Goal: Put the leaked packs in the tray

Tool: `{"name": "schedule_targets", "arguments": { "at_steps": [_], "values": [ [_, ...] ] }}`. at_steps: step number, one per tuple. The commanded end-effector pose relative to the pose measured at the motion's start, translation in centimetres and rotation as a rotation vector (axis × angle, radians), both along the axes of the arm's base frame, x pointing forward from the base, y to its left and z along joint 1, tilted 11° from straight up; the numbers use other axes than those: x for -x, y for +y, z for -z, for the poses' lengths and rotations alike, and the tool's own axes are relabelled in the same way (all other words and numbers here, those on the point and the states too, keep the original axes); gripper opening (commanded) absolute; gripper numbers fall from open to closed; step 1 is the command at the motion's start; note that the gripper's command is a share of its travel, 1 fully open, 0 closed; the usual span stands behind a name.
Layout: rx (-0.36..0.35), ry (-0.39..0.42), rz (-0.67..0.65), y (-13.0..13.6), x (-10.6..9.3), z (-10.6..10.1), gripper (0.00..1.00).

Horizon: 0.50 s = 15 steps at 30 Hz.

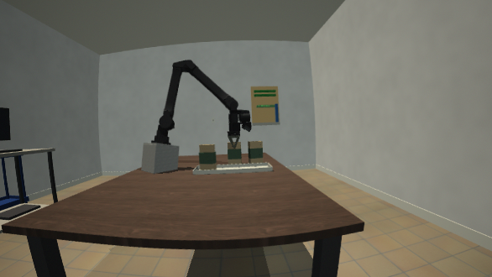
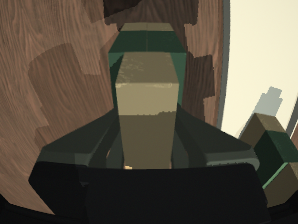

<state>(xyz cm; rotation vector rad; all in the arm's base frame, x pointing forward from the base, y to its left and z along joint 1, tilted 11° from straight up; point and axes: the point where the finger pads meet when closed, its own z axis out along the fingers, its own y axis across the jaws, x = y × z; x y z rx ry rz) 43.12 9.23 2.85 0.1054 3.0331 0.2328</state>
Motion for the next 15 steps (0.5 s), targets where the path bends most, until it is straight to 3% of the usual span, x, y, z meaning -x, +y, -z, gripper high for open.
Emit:
{"name": "schedule_targets", "arguments": {
  "at_steps": [1,15],
  "values": [
    [-0.012,-0.072,0.001,0.7,-2.1,-2.6,0.24],
    [-0.009,-0.069,0.003,-0.7,-1.8,-6.5,0.24]
  ]
}}
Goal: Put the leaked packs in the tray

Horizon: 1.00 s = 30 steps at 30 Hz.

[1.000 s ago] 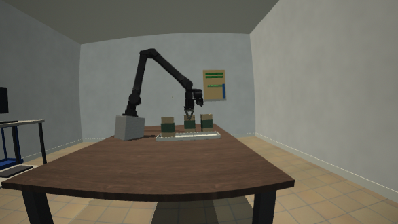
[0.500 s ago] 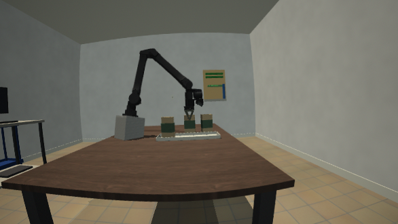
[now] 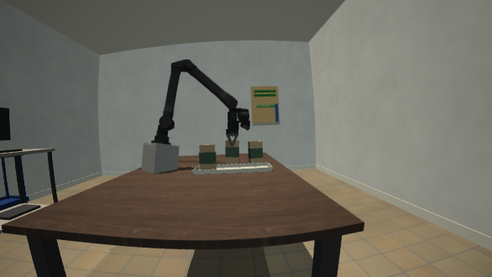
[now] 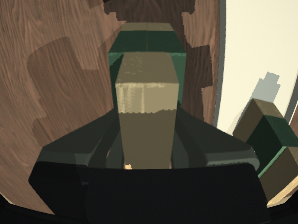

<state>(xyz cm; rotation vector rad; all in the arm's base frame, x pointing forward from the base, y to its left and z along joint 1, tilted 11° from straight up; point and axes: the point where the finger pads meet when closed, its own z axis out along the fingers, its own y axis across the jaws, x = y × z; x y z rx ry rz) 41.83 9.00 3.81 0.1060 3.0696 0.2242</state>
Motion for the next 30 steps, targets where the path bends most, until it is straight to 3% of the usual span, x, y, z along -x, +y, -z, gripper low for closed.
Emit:
{"name": "schedule_targets", "arguments": {
  "at_steps": [1,8,30],
  "values": [
    [-0.015,-0.105,0.005,-0.6,-3.1,-5.9,0.24],
    [-0.015,-0.106,0.005,-0.8,-2.9,-7.3,0.24],
    [-0.016,-0.106,0.006,-0.8,-2.9,-7.3,0.24]
  ]
}}
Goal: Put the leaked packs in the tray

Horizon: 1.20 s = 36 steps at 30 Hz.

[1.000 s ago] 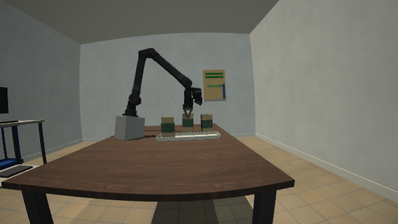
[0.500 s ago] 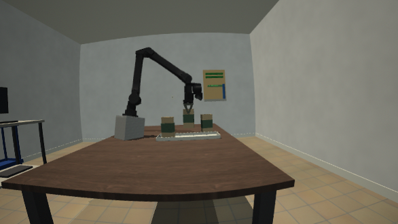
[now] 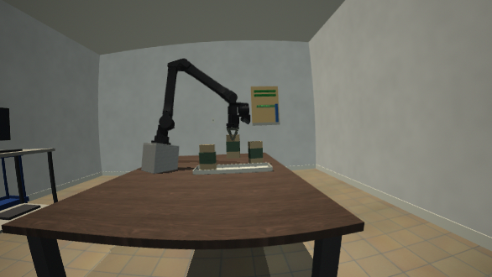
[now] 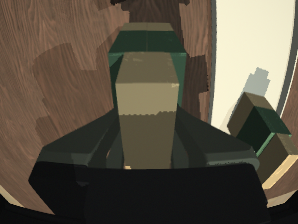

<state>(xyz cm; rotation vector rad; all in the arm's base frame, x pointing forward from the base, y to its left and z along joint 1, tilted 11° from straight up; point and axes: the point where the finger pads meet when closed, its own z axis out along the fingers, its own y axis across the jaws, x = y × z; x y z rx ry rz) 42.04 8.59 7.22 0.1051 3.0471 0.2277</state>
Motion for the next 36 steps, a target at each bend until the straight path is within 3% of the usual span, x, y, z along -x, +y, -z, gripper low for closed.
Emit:
{"name": "schedule_targets", "arguments": {
  "at_steps": [1,36],
  "values": [
    [-0.013,-0.084,0.005,-0.35,-2.67,-3.92,0.24],
    [-0.013,-0.084,0.003,-1.17,-2.76,-3.8,0.24]
  ]
}}
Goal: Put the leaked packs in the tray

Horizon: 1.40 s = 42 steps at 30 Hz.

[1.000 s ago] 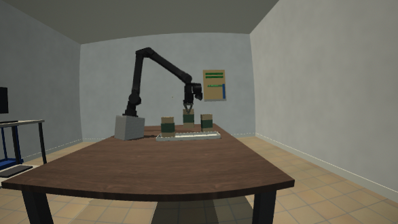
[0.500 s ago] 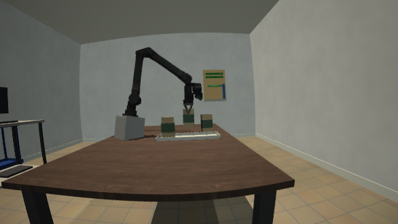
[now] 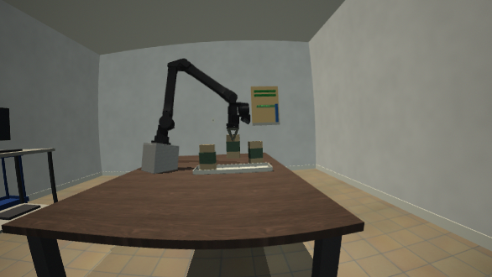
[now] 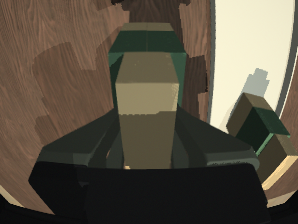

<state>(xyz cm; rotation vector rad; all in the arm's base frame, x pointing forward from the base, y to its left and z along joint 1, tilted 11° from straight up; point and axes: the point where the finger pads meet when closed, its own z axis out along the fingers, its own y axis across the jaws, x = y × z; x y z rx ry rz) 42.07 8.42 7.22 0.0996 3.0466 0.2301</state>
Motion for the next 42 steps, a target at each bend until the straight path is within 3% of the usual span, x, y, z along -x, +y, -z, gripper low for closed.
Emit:
{"name": "schedule_targets", "arguments": {
  "at_steps": [1,5,8,12,27,29,30,35,42],
  "values": [
    [-0.011,-0.083,0.007,-1.3,-2.8,-3.8,0.24],
    [-0.009,-0.084,0.007,-3.1,-2.9,-3.5,0.24],
    [-0.005,-0.047,0.007,-4.9,-3.0,-1.7,0.24],
    [-0.005,-0.047,0.007,-6.3,-3.1,-1.5,0.24],
    [0.001,-0.047,0.008,-16.0,-3.9,-0.1,0.24],
    [0.001,-0.047,0.008,-16.0,-3.9,-0.1,0.24],
    [0.01,-0.084,0.003,-16.2,-4.2,-1.7,0.24],
    [0.003,-0.051,0.008,-17.3,-4.1,-0.1,0.24],
    [0.008,-0.066,0.008,-17.4,-4.1,-0.8,0.24]
  ]
}}
